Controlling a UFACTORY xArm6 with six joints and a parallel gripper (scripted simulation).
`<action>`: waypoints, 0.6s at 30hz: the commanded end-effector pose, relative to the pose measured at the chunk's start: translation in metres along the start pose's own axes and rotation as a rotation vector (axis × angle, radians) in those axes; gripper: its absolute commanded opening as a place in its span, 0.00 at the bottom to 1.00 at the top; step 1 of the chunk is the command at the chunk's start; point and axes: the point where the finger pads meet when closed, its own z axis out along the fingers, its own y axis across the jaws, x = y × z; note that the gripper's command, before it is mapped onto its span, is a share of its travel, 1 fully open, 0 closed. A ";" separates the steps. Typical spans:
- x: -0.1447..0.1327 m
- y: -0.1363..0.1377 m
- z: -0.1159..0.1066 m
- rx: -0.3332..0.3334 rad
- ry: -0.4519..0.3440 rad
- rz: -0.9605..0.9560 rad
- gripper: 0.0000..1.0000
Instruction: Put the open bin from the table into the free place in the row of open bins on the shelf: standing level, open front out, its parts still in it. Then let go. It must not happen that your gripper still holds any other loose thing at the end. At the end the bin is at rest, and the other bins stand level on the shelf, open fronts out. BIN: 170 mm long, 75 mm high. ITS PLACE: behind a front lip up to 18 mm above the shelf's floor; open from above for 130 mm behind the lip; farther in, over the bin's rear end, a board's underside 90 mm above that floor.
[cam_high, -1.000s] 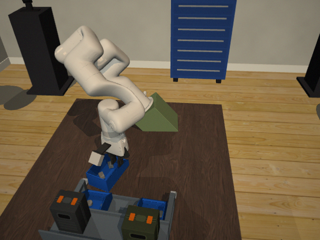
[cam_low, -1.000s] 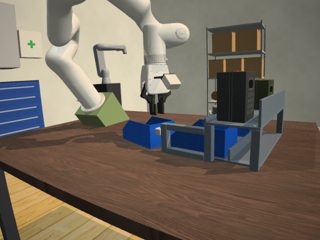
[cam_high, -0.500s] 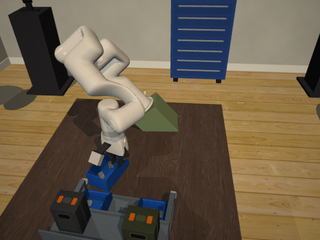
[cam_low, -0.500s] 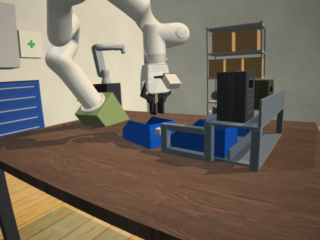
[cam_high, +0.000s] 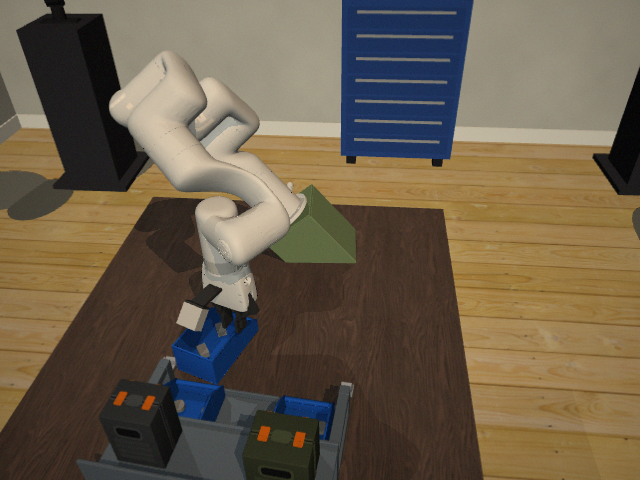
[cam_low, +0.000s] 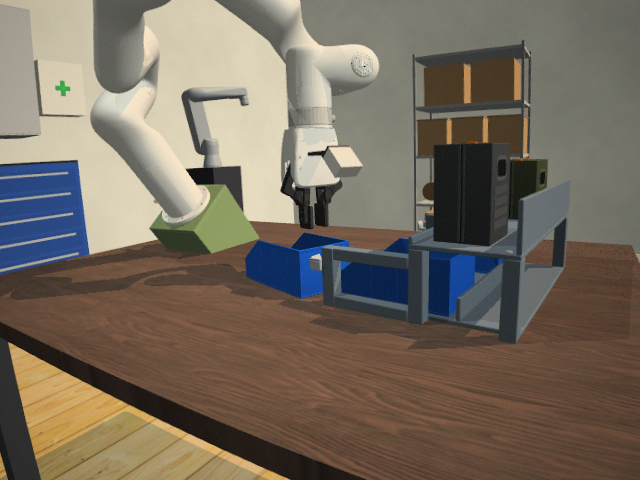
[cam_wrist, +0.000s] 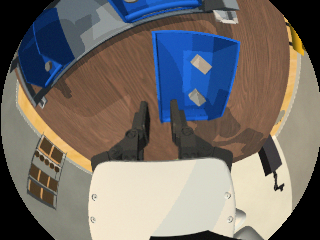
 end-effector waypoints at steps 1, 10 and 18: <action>0.001 0.000 0.003 0.001 0.002 0.001 0.28; 0.001 0.000 0.009 0.001 0.002 0.001 0.28; 0.001 0.000 0.013 0.002 0.002 0.001 0.28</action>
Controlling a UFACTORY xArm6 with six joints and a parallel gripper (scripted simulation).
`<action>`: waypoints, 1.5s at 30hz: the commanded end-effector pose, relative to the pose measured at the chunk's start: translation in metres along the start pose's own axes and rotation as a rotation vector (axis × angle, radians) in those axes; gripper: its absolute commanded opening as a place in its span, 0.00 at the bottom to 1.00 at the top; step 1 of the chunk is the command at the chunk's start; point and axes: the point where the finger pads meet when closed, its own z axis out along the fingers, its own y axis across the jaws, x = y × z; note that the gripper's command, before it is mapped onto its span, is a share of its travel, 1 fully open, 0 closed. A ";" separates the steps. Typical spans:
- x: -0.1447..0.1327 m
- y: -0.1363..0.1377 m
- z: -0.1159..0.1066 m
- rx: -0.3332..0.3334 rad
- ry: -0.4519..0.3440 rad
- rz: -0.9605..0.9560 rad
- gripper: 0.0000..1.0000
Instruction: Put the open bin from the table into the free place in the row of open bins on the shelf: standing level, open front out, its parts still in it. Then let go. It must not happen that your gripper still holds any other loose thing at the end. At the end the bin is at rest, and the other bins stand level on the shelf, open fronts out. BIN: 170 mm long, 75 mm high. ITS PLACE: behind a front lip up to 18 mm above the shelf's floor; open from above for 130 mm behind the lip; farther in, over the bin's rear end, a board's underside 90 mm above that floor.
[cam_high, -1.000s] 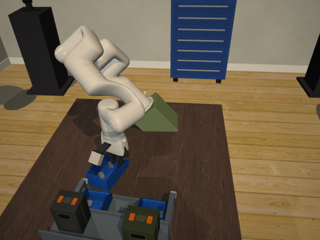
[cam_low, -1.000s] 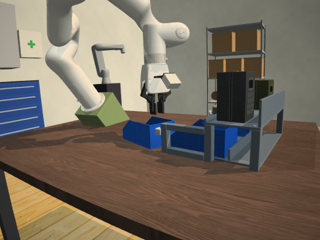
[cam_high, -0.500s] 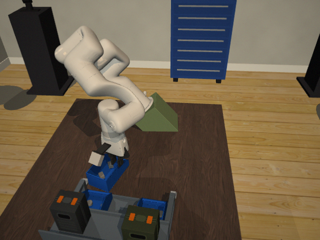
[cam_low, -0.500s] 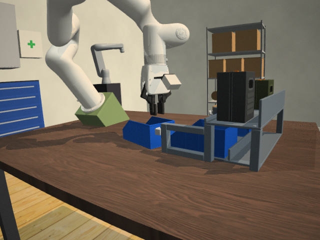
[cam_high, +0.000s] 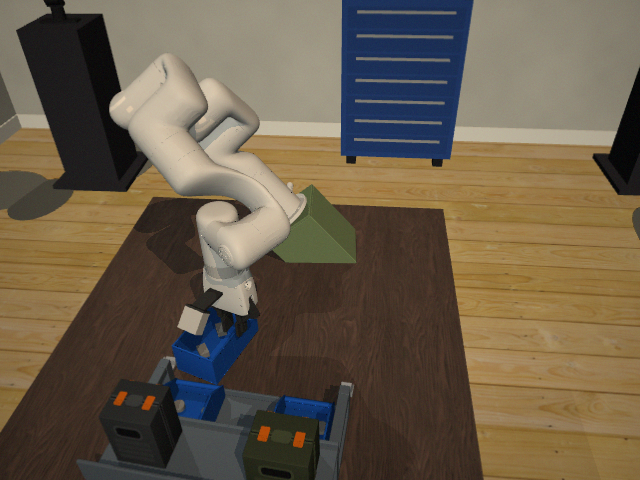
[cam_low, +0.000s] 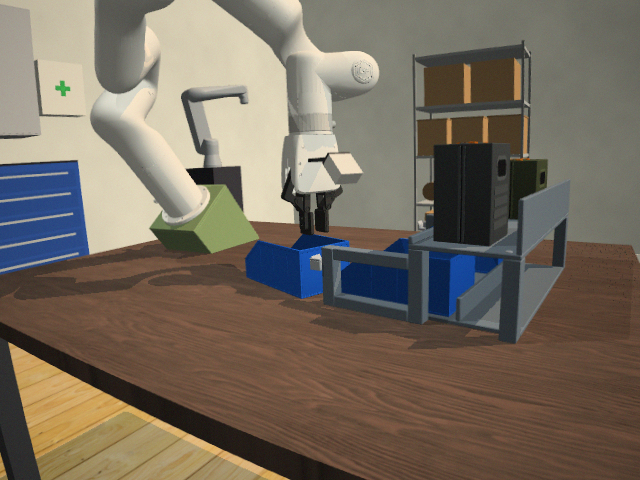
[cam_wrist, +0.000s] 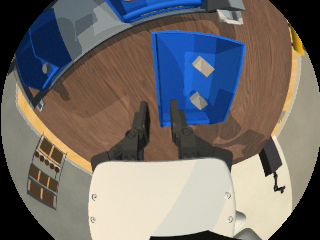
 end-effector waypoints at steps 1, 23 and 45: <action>0.001 0.000 0.004 0.001 0.002 0.000 0.28; 0.001 0.000 0.018 0.001 0.001 0.000 0.28; 0.001 0.000 0.033 0.001 0.002 0.000 0.28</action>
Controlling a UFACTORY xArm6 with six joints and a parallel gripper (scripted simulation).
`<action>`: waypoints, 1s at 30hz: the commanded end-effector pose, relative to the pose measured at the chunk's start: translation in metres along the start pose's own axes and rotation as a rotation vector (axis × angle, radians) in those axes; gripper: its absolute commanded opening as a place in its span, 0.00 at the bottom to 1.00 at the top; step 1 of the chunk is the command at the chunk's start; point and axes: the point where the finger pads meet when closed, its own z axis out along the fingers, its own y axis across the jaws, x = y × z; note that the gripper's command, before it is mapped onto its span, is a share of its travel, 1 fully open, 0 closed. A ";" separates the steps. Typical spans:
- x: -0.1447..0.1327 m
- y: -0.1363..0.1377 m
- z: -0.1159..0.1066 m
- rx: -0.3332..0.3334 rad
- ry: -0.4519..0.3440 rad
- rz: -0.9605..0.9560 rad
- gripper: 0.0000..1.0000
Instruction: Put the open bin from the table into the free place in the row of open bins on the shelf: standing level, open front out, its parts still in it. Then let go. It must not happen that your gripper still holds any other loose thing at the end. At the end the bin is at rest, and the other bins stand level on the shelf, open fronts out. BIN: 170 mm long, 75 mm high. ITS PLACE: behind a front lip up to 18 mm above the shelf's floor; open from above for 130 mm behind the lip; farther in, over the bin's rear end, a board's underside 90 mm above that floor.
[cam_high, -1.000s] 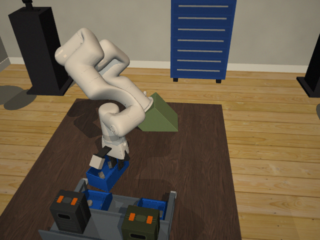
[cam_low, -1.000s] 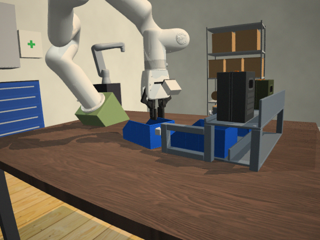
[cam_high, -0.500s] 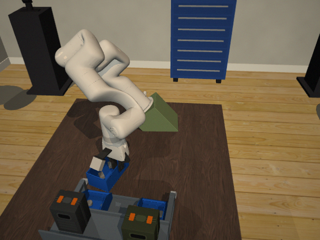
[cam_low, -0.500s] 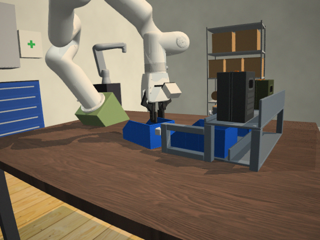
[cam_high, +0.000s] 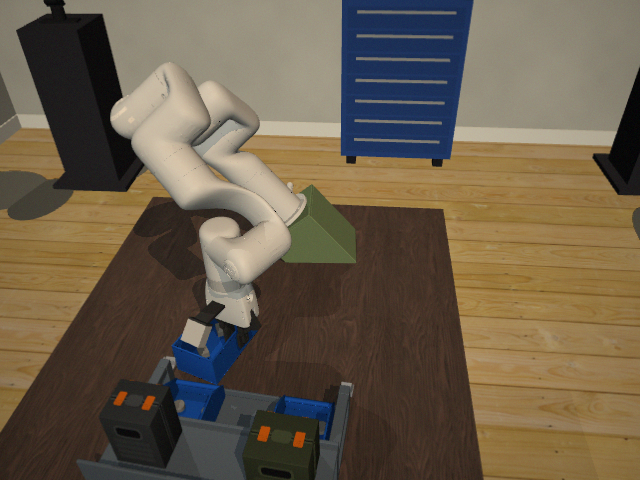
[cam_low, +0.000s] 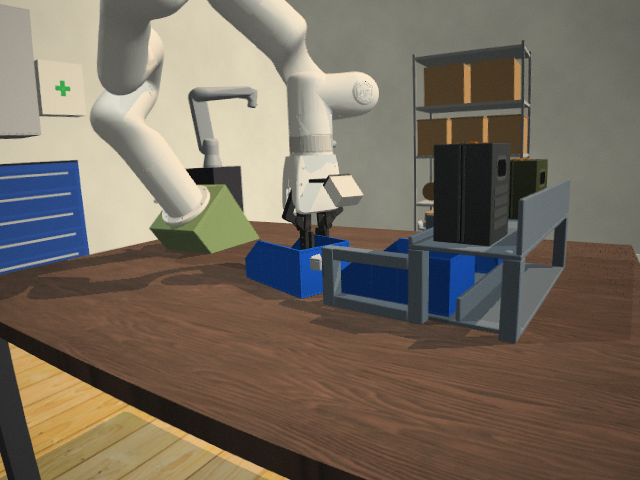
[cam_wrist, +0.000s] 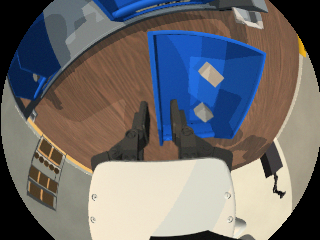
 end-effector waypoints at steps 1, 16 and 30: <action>0.001 0.000 -0.001 0.001 0.002 0.001 0.28; 0.001 0.000 0.007 0.001 0.002 0.001 0.28; 0.001 0.000 0.004 0.001 0.002 0.001 0.28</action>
